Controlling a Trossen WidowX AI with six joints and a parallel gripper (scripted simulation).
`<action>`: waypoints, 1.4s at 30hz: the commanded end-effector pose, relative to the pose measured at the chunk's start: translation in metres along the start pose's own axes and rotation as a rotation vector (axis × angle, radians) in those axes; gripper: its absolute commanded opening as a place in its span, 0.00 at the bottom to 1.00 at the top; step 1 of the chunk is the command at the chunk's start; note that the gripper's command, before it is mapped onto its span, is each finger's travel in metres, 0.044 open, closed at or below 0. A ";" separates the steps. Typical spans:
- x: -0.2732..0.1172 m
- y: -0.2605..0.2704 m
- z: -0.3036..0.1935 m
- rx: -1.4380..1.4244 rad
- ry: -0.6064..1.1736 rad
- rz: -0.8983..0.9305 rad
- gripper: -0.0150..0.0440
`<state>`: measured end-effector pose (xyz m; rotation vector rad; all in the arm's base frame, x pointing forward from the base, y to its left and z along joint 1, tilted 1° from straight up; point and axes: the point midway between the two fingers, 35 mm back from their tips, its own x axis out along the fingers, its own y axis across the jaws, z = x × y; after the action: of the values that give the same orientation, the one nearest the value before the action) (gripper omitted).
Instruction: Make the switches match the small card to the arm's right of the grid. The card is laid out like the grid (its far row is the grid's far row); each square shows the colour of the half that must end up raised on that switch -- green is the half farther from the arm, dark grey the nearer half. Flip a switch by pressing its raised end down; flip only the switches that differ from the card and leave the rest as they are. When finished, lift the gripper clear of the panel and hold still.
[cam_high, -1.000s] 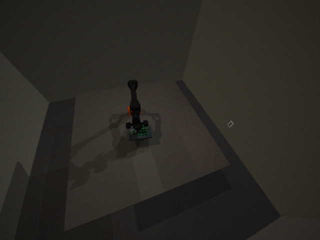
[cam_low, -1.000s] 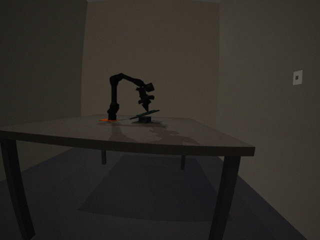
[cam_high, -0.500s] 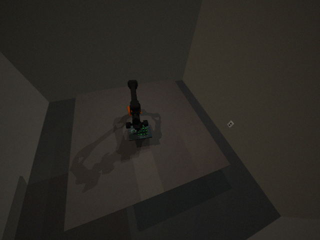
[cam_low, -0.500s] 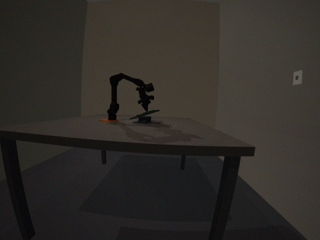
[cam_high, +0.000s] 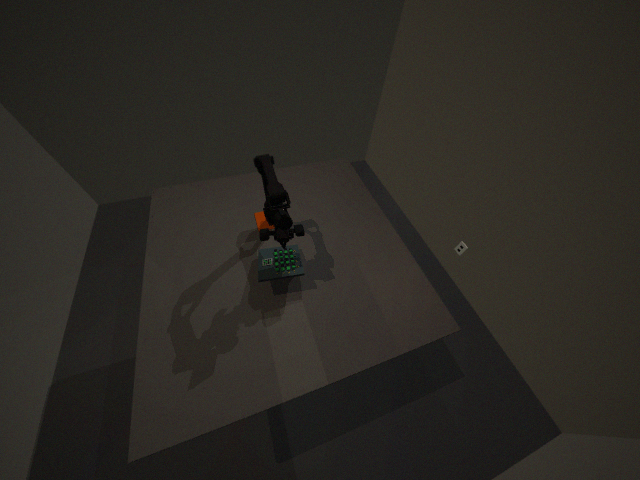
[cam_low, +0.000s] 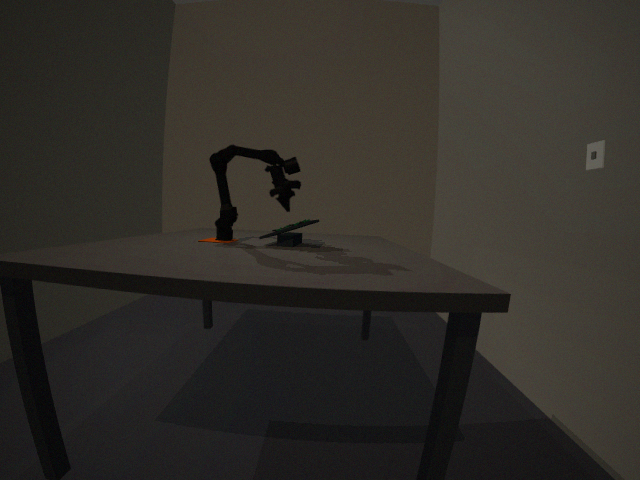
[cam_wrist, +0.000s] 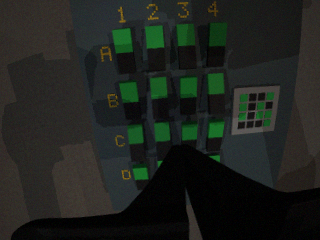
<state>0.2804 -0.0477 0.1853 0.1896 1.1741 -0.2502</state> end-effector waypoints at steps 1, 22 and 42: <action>-0.001 0.028 -0.029 -0.001 -0.002 0.000 0.25; 0.044 0.032 -0.035 -0.001 -0.031 0.000 0.25; 0.058 0.032 -0.035 -0.001 -0.031 0.000 0.25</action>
<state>0.2805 -0.0123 0.1208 0.1901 1.1417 -0.2507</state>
